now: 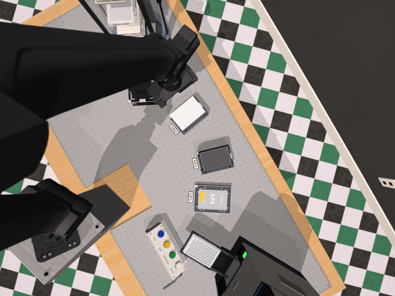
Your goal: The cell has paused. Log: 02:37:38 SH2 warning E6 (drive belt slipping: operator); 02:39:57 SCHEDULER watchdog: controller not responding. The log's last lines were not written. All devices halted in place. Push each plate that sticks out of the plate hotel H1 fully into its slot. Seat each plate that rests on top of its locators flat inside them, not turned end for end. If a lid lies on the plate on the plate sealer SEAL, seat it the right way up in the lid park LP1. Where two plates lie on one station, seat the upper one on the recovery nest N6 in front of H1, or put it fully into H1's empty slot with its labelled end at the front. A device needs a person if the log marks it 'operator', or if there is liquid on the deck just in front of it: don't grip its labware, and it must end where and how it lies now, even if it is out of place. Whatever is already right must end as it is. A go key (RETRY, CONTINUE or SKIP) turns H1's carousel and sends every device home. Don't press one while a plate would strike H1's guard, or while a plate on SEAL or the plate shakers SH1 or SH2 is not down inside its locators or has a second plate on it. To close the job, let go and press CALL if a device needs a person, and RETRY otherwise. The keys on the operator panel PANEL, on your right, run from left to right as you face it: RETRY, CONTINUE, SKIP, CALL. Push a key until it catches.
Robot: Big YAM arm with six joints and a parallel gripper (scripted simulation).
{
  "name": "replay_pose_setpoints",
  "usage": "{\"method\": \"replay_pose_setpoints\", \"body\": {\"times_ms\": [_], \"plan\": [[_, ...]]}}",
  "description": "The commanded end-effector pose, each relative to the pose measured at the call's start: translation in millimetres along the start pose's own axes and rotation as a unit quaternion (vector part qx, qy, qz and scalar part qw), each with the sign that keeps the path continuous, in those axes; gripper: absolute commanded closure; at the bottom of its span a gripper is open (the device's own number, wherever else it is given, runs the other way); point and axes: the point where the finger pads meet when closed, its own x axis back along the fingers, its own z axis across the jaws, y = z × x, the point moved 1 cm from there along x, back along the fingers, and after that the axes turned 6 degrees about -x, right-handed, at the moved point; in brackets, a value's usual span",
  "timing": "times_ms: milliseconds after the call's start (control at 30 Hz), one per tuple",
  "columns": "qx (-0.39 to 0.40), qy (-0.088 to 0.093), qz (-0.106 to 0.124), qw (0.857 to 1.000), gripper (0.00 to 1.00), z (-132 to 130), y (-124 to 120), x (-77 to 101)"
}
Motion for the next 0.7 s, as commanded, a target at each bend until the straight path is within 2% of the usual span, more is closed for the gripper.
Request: {"method": "replay_pose_setpoints", "body": {"times_ms": [0,367,433,467,500,667], "plan": [[0.011,-0.009,-0.004,1.0,0.0,-12.7,4.4,-6.0],[0.008,-0.012,-0.003,1.0,0.0,-16.1,2.3,-35.5],[0.008,-0.012,-0.003,1.0,0.0,-16.1,2.3,-35.5],[0.007,-0.025,-0.008,1.0,0.0,-23.4,3.8,-27.5],[0.008,-0.012,-0.002,1.0,0.0,-16.0,1.4,-41.2],[0.009,-0.007,-0.001,1.0,0.0,-10.3,-0.1,-56.2]]}}
